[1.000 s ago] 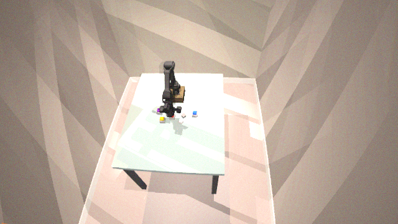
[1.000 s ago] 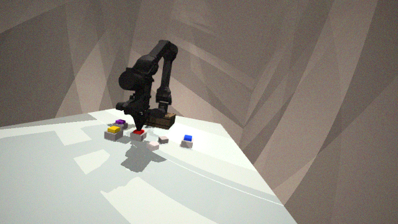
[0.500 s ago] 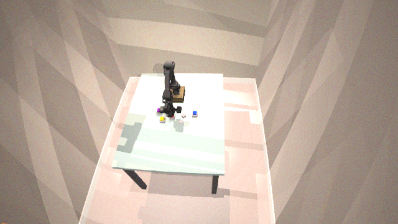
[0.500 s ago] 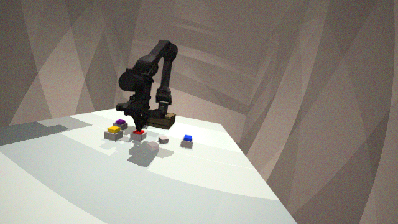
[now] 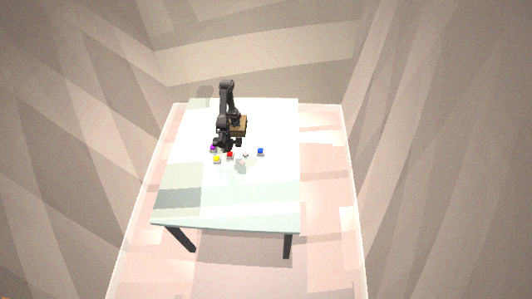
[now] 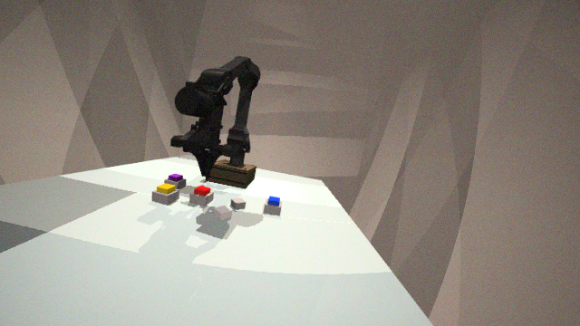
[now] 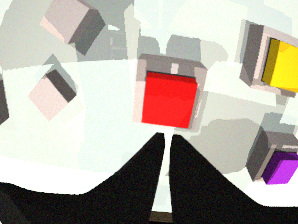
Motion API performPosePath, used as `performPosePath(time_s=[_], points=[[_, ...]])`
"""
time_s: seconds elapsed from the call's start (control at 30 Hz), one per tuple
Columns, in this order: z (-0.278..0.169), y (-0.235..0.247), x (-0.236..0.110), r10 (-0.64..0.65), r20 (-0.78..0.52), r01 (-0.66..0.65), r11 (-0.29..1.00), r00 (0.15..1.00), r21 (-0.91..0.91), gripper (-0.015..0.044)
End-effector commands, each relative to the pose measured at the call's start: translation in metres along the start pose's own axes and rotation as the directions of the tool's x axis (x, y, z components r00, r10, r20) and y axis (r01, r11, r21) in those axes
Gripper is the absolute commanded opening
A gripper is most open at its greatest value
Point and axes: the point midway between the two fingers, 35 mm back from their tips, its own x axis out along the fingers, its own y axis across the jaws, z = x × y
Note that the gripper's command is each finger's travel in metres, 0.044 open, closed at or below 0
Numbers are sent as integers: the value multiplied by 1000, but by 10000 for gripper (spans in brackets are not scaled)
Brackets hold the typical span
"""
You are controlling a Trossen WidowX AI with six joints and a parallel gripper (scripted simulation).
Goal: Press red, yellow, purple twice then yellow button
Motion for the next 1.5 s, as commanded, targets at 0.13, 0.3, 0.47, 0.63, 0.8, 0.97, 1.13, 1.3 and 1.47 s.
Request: performPosePath(time_s=[0.13,0.3,0.47,0.63,0.8,0.97,1.13,1.3,1.47], points=[[2,0,-53,-4,31,4,1000,1000,6,20],[21,-32,-55,-7,33,7,1000,999,6,20],[42,-85,-55,-12,34,12,1000,999,7,20],[44,-86,-32,-12,34,12,1000,999,7,20],[43,-86,7,-12,34,12,1000,999,7,20],[44,-86,10,-12,34,12,1000,999,7,20],[44,-86,19,-12,33,12,1000,999,7,20],[44,-86,27,-12,33,12,1000,999,7,20],[44,-86,35,-12,33,12,1000,999,7,20]])
